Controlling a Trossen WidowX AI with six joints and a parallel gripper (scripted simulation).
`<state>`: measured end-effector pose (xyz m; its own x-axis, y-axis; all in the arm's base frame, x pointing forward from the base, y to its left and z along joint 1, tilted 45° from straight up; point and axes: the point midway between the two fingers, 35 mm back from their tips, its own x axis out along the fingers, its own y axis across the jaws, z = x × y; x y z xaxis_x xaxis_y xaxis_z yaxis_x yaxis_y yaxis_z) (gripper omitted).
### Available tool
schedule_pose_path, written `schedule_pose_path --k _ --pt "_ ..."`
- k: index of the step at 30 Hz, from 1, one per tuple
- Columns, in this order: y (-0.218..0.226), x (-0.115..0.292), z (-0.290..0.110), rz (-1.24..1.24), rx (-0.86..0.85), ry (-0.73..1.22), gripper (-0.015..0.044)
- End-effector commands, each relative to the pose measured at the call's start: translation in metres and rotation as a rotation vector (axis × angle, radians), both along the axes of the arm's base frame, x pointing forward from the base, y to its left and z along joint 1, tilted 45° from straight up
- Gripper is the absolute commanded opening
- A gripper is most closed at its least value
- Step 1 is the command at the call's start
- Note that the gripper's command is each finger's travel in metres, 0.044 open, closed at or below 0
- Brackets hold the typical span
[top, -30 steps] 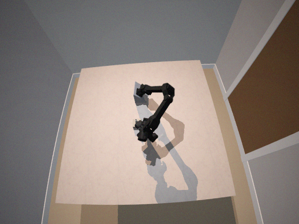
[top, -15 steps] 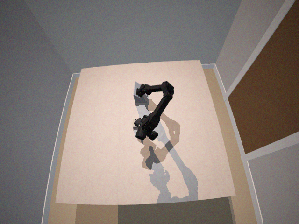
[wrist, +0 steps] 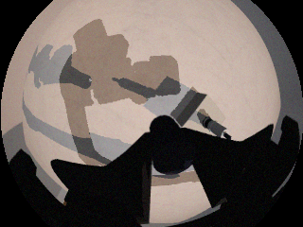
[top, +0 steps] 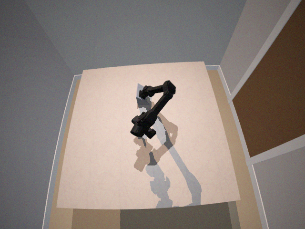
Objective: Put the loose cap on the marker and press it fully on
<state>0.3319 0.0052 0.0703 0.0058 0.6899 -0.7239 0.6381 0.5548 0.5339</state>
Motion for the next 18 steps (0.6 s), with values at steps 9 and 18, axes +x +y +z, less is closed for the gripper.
schedule_pose_path --k 9,18 --pt "-0.036 -0.034 -0.007 0.004 -0.004 0.008 0.0000" --pt "-0.057 -0.060 -0.011 0.007 0.006 0.009 0.0000"
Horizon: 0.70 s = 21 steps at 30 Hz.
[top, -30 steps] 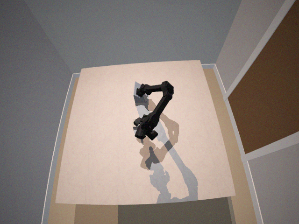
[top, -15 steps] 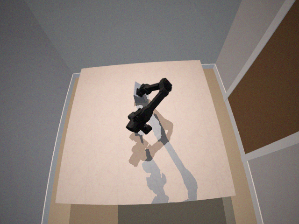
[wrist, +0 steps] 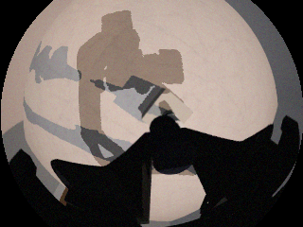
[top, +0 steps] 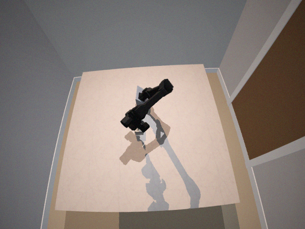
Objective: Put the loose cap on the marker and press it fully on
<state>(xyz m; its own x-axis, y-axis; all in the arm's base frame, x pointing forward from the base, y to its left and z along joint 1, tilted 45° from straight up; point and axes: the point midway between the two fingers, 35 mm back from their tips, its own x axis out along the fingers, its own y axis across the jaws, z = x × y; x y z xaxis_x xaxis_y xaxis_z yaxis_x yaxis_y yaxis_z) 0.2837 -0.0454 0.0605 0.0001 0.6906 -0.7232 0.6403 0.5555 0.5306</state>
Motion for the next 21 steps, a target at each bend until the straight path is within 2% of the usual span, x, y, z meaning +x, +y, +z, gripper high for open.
schedule_pose_path --k 1,21 --pt "-0.008 -0.015 -0.001 0.006 0.006 0.003 0.0000" --pt "-0.003 -0.022 -0.012 0.007 0.011 0.003 0.0000"
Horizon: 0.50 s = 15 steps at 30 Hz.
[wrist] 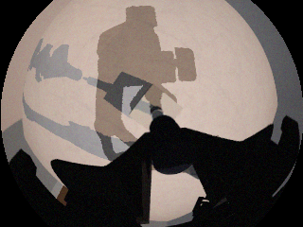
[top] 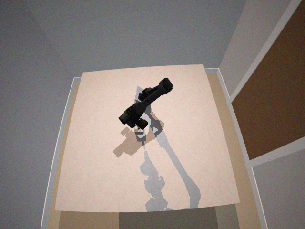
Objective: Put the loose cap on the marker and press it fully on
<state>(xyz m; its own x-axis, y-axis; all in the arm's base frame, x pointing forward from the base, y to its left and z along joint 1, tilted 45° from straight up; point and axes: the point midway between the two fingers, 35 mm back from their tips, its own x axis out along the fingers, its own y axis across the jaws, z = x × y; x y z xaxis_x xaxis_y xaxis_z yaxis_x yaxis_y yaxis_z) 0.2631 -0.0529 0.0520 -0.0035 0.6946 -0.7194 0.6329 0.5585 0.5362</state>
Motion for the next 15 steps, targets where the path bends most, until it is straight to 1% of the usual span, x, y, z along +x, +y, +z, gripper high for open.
schedule_pose_path --k 1,15 --pt "0.006 -0.001 -0.005 -0.002 0.005 0.007 0.0000" --pt "0.022 -0.001 -0.022 -0.003 0.005 0.006 0.0000"
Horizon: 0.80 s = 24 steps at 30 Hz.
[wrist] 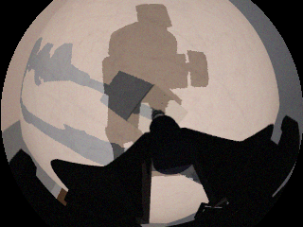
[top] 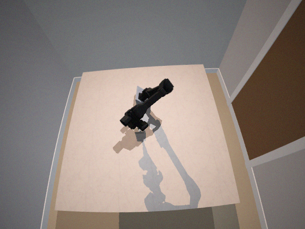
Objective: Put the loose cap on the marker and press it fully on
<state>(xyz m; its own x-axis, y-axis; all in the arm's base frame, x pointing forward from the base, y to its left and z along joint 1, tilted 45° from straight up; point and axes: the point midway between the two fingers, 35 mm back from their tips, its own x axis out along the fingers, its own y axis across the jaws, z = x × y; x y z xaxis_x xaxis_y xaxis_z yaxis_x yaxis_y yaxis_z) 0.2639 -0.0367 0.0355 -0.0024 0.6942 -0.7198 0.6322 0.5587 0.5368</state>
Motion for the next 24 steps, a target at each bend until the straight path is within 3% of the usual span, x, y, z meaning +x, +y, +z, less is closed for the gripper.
schedule_pose_path --k 1,24 --pt "0.007 -0.002 -0.006 -0.003 0.006 0.008 0.0000" --pt "0.021 -0.003 -0.020 -0.002 0.008 0.007 0.0000"
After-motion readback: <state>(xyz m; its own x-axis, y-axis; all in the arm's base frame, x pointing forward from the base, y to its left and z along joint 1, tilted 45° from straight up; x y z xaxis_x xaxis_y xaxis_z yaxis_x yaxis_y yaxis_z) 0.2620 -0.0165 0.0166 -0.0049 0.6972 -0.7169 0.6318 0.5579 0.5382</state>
